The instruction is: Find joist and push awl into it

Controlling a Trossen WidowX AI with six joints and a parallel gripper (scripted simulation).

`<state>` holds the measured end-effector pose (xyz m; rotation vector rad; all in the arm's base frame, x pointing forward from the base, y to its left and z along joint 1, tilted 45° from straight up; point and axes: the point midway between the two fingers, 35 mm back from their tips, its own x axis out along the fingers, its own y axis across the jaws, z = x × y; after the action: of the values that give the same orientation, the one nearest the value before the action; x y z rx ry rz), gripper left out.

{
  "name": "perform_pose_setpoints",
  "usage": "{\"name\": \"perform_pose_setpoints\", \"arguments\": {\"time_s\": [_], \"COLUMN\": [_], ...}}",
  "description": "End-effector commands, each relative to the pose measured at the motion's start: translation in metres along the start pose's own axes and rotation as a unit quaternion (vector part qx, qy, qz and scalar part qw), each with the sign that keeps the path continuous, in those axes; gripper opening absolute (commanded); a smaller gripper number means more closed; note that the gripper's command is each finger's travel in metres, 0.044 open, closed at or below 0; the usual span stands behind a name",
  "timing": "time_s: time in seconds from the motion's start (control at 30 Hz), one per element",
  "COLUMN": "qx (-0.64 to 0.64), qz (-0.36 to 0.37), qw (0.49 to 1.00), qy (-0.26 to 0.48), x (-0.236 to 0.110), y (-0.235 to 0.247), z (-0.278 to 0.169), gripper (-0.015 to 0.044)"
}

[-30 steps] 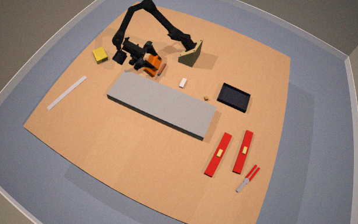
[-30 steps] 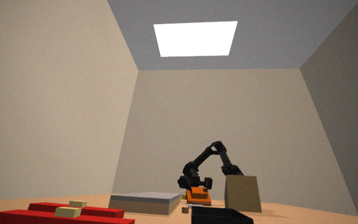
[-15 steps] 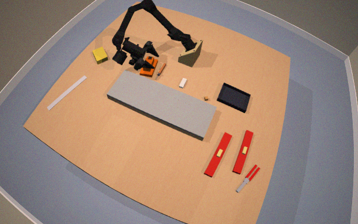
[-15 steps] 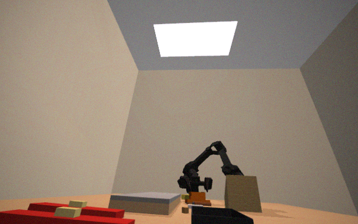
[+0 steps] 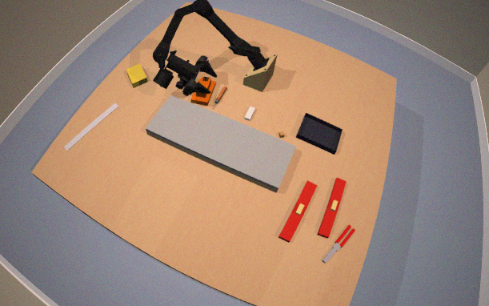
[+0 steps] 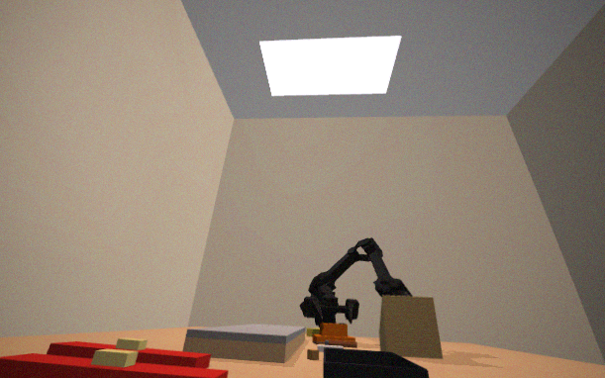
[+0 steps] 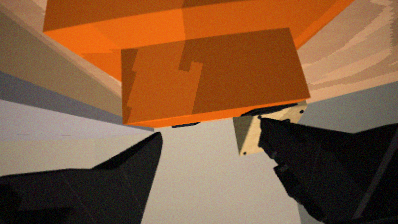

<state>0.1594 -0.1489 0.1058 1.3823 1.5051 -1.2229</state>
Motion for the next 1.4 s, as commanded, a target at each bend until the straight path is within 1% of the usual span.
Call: {"name": "perform_pose_setpoints", "arguments": {"time_s": [0.0,0.67,0.77,0.93,1.03,1.07,1.13,1.2,1.27,1.37], "qx": [0.000,0.000,0.002,0.006,0.006,0.000,-0.042,-0.154,-0.269,-0.421], "qz": [0.002,0.004,0.019,0.065,0.067,0.063,0.058,0.038,0.008,-0.054], "qw": [1.000,1.000,1.000,0.997,0.997,0.997,0.995,0.979,0.942,0.858], "qy": [-0.002,-0.004,-0.015,-0.040,-0.041,-0.043,-0.067,-0.132,-0.199,-0.290], "x": [-0.006,-0.028,-0.036,-0.054,-0.055,-0.055,-0.052,-0.043,-0.035,-0.028], "y": [0.001,0.001,0.001,-0.004,-0.004,-0.002,-0.002,-0.003,-0.003,-0.002], "z": [0.001,-0.001,-0.017,-0.061,-0.063,-0.054,-0.052,-0.047,-0.040,-0.032], "gripper": [0.0440,0.0440,0.0440,0.0440,0.0440,0.0440,0.0440,0.0440,0.0440,0.0440]}}
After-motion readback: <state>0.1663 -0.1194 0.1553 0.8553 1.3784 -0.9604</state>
